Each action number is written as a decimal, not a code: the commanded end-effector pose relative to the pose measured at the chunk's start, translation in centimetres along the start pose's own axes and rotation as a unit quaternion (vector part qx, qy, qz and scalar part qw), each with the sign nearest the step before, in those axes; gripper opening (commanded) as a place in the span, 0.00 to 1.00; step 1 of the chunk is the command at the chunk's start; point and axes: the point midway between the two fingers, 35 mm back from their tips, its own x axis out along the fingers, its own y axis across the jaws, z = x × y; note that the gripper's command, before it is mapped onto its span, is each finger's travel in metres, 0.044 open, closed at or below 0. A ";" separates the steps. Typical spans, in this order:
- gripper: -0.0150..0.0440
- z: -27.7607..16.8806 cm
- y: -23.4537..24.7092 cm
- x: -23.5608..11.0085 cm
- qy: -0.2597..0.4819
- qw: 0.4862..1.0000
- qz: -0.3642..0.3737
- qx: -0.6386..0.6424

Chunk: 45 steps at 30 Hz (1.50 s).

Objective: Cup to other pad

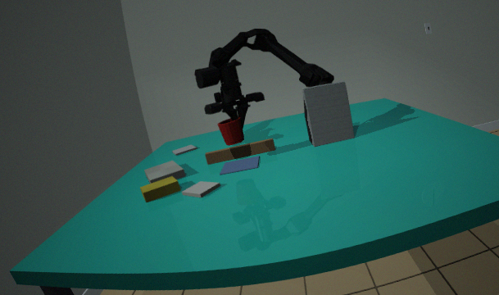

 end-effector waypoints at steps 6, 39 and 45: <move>0.25 2.1 -1.1 0.0 -0.001 1.000 -0.004 -0.003; 0.25 9.8 -4.8 -0.2 -0.003 1.000 -0.005 -0.004; 0.25 11.2 -5.6 -0.2 -0.003 1.000 -0.005 -0.004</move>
